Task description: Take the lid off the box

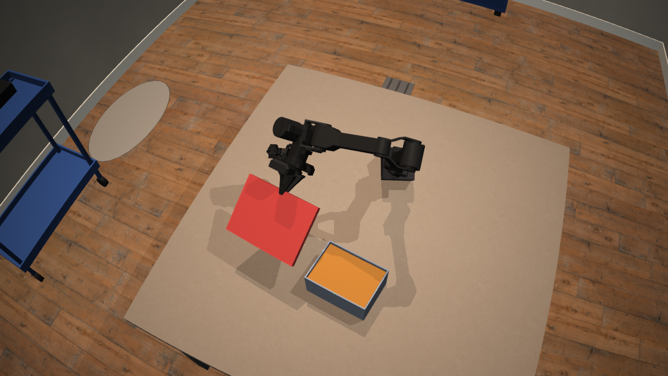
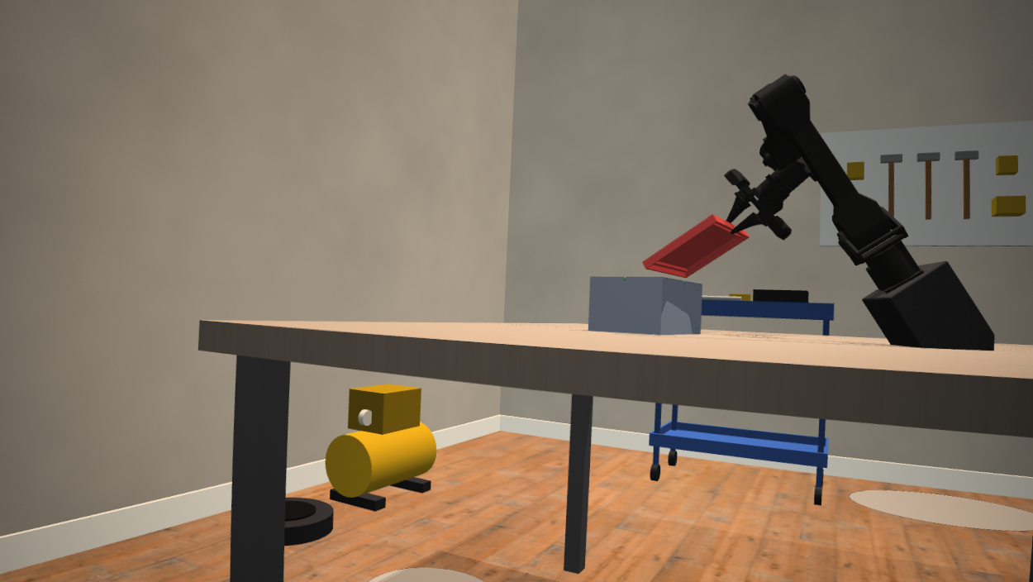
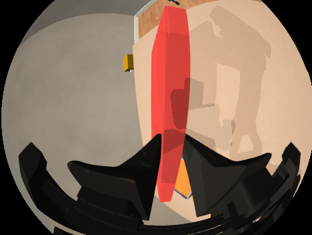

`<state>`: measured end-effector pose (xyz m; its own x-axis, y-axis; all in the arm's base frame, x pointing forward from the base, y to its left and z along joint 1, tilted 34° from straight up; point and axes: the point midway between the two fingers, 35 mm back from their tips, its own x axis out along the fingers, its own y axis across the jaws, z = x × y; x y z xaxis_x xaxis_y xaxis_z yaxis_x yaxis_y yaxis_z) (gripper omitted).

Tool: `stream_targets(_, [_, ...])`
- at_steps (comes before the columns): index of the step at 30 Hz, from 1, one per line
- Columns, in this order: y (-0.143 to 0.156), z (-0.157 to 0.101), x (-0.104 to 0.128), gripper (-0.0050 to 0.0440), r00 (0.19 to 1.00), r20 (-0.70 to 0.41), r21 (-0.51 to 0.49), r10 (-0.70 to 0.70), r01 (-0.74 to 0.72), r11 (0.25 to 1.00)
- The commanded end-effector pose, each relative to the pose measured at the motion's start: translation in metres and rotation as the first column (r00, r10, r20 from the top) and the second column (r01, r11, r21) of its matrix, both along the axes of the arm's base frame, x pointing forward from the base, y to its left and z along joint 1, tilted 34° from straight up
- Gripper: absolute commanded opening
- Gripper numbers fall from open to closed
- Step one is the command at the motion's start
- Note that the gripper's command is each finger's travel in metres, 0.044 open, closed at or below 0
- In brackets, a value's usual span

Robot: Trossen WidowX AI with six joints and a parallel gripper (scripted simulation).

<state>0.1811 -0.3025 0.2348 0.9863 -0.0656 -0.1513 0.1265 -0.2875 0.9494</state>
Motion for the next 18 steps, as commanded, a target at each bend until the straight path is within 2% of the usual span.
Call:
stream_targets(1, [-0.009, 0.001, -0.002, -0.005, 1.0, 0.004, -0.01, 0.005, -0.005, 1.0])
stream_targets(11, [-0.027, -0.005, -0.006, -0.005, 1.0, 0.004, -0.01, 0.005, -0.005, 1.0])
stream_targets(18, [-0.019, -0.011, -0.001, -0.005, 1.0, 0.004, -0.01, 0.005, -0.005, 1.0])
